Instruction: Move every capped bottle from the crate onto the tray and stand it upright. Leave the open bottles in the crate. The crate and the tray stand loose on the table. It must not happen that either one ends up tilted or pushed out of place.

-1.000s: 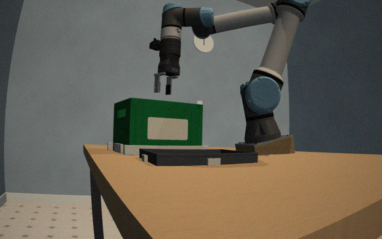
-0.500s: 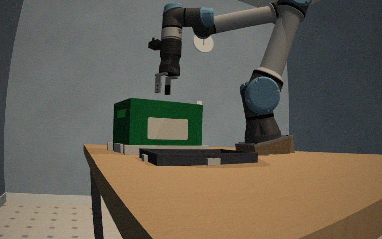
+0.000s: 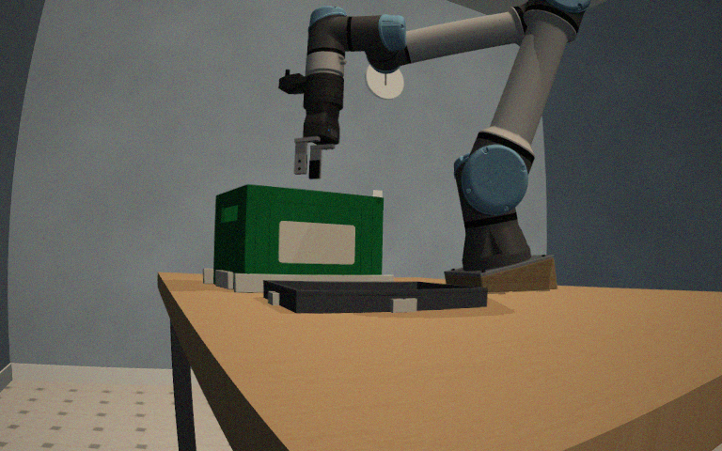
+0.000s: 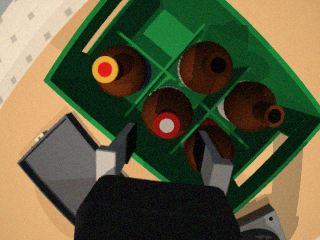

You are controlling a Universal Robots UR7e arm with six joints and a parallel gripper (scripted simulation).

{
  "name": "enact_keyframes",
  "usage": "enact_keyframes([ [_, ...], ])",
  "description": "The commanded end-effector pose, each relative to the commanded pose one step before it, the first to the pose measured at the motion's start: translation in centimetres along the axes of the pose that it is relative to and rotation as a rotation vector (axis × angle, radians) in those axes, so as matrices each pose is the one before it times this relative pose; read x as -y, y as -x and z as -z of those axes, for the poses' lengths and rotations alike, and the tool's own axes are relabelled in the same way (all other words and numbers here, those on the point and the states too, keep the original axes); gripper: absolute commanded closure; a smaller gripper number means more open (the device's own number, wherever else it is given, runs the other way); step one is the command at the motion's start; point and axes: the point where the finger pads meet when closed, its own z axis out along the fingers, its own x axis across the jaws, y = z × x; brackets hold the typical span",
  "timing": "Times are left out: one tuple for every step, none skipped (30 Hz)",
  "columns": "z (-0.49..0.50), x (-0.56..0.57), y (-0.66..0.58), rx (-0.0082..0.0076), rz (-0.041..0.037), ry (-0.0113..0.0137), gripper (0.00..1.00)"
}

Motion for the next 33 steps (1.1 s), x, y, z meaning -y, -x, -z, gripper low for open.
enact_keyframes([
  [0.0442, 0.023, 0.01, 0.00219, 0.05449, -0.00055, 0.0],
  [0.001, -0.002, 0.001, 0.00015, 0.0128, 0.00006, 0.0],
  [0.001, -0.002, 0.001, 0.00015, 0.0128, 0.00006, 0.0],
  [0.001, -0.002, 0.001, 0.00015, 0.0128, 0.00006, 0.0],
  [0.0, 0.0, 0.0, 0.0, 0.0, 0.0, 0.0],
  [0.0, 0.0, 0.0, 0.0, 0.0, 0.0, 0.0],
  [-0.0013, -0.001, 0.003, -0.00157, -0.01405, -0.00039, 0.0],
  [0.0007, -0.001, 0.0, 0.00018, 0.00675, 0.00005, 0.0],
  [0.0007, -0.001, 0.0, 0.00018, 0.00675, 0.00005, 0.0],
  [0.0007, -0.001, 0.0, 0.00018, 0.00675, 0.00005, 0.0],
  [0.0007, -0.001, 0.0, 0.00018, 0.00675, 0.00005, 0.0],
  [0.0007, -0.001, 0.0, 0.00018, 0.00675, 0.00005, 0.0],
  [0.0007, -0.001, 0.0, 0.00018, 0.00675, 0.00005, 0.0],
  [0.0007, -0.001, 0.0, 0.00018, 0.00675, 0.00005, 0.0],
  [0.0007, -0.001, 0.0, 0.00018, 0.00675, 0.00005, 0.0],
  [0.0007, -0.001, 0.001, 0.00018, 0.00675, 0.00005, 0.0],
  [0.0007, -0.001, 0.001, 0.00018, 0.00675, 0.00005, 0.0],
  [0.0007, -0.001, 0.001, 0.00018, 0.00675, 0.00005, 0.0],
  [0.0007, -0.001, 0.001, 0.00018, 0.00675, 0.00005, 0.0],
  [0.0007, -0.001, 0.001, 0.00018, 0.00675, 0.00005, 0.0],
  [0.0007, -0.001, 0.001, 0.00018, 0.00675, 0.00005, 0.0],
  [0.0, 0.0, 0.0, 0.0, 0.0, 0.0, 0.0],
  [0.0, 0.0, 0.0, 0.0, 0.0, 0.0, 0.0],
  [-0.1874, -0.001, 0.003, -0.00072, -0.00995, -0.00014, 0.0],
  [-0.1862, -0.002, 0.001, 0.00005, 0.00071, 0.00001, 0.0],
  [-0.1862, -0.002, 0.001, 0.00005, 0.00071, 0.00001, 0.0],
  [-0.1862, -0.002, 0.001, 0.00005, 0.00071, 0.00001, 0.0],
  [-0.1862, -0.002, 0.001, 0.00005, 0.00071, 0.00001, 0.0],
  [-0.1862, -0.002, 0.001, 0.00005, 0.00071, 0.00001, 0.0],
  [-0.1862, -0.002, 0.001, 0.00005, 0.00071, 0.00001, 0.0],
  [-0.1862, -0.002, 0.001, 0.00005, 0.00071, 0.00001, 0.0],
  [-0.1862, -0.002, 0.001, 0.00005, 0.00071, 0.00001, 0.0],
  [-0.1862, -0.002, 0.001, 0.00005, 0.00071, 0.00001, 0.0],
])
